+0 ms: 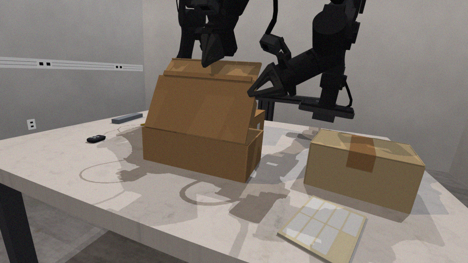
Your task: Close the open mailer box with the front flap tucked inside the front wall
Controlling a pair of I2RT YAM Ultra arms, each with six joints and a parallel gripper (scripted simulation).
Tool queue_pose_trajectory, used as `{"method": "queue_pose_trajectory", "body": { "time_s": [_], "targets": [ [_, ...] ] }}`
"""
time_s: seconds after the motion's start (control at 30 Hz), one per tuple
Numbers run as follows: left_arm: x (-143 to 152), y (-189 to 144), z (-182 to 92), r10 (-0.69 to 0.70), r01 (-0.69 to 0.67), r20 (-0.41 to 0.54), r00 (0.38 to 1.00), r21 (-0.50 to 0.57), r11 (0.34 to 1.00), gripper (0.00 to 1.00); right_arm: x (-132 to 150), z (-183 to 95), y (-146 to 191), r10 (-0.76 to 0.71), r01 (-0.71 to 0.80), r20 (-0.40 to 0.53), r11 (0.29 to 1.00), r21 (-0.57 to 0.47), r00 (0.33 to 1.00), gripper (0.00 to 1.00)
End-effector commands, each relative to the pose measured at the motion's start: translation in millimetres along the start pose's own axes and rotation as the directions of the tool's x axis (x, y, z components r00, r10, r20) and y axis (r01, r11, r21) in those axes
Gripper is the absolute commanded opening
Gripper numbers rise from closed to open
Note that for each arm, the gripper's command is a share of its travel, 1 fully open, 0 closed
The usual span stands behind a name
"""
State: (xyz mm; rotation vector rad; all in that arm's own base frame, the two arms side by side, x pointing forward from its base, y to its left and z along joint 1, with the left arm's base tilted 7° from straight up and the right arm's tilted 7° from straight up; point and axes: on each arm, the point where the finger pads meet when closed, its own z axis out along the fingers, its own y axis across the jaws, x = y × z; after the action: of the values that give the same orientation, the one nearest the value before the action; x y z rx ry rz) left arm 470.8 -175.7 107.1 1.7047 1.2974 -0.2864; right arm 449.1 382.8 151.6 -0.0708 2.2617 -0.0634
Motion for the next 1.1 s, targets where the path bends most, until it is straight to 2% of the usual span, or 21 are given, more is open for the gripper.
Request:
{"method": "queue_pose_trajectory", "body": {
  "time_s": [0.0, 0.47, 0.5, 0.53, 1.07],
  "targets": [
    [-0.8, -7.1, 6.2, -0.034, 0.033, 0.016, 0.999, 0.028, 0.999, 0.01, -20.3, -25.2, 0.6, 0.042, -0.041, 0.058, 0.999, -0.029, 0.997, 0.01],
    [-0.8, -7.1, 6.2, -0.034, 0.033, 0.016, 0.999, 0.028, 0.999, 0.01, -12.3, -27.6, 0.7, 0.037, -0.035, 0.058, 0.999, -0.030, 0.998, 0.01],
    [-0.8, -7.1, 6.2, -0.034, 0.033, 0.016, 0.999, 0.028, 0.999, 0.01, -5.9, -20.0, 2.3, 0.025, -0.024, 0.045, 1.000, -0.020, 0.999, 0.01],
    [-0.8, -7.1, 6.2, -0.034, 0.033, 0.016, 0.999, 0.028, 0.999, 0.01, -8.2, -27.2, 1.5, 0.050, -0.048, 0.062, 0.998, -0.033, 0.997, 0.01],
    [-0.8, -7.1, 6.2, -0.034, 0.033, 0.015, 0.999, 0.028, 0.999, 0.01, 19.7, -24.6, 3.1, 0.041, -0.039, 0.049, 0.999, -0.028, 0.998, 0.01]
  ]
}}
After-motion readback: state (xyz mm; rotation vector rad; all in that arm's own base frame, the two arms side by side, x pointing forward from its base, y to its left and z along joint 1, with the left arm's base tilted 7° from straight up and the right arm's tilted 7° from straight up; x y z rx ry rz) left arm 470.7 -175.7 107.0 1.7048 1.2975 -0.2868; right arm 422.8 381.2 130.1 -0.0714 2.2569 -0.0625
